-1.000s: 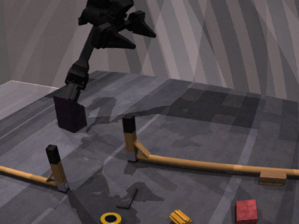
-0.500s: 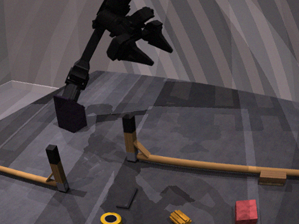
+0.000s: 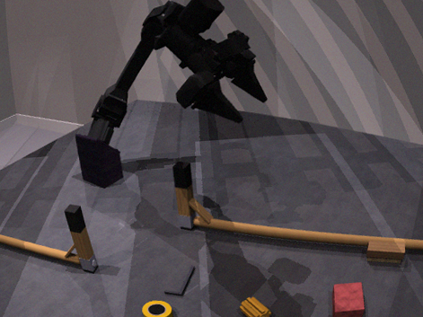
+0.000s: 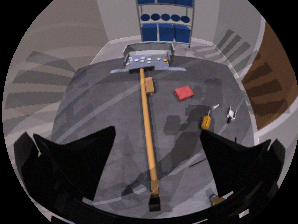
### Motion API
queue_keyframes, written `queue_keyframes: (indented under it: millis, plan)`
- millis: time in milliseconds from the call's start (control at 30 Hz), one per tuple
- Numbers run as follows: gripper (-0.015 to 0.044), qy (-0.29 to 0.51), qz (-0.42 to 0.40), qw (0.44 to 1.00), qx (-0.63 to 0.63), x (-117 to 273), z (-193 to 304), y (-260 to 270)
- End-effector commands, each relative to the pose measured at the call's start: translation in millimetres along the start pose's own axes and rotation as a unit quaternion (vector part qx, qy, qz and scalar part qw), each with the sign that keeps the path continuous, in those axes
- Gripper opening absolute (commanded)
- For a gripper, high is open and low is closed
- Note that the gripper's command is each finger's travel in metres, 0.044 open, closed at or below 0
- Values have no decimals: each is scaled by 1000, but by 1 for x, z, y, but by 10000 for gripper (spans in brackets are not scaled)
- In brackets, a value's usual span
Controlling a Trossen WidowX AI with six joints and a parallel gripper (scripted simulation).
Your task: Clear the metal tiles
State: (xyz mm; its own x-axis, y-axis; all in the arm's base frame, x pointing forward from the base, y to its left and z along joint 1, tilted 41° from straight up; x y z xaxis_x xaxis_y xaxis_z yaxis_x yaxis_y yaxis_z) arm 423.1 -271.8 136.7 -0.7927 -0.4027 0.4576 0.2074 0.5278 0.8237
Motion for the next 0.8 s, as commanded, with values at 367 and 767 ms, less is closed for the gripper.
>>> queue_keyframes:
  millis: [367, 767]
  plan:
    - [440, 72, 25, 997, 18, -62, 11, 6]
    - [440, 132, 44, 990, 36, -109, 29, 12]
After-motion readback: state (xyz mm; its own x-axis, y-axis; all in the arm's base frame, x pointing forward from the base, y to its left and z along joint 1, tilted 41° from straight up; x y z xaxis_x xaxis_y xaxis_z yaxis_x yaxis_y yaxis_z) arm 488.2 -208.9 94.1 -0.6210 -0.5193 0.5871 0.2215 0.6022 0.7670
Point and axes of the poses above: the point midway between the two fingers, 35 mm back from their tips, its own x axis back along the fingers, its own y axis across the jaws, z = x × y, the point moved 5 cm from there along x, back along the fingers, and after that the axes turned 15 degrees about -x, right-handed, at the moved point
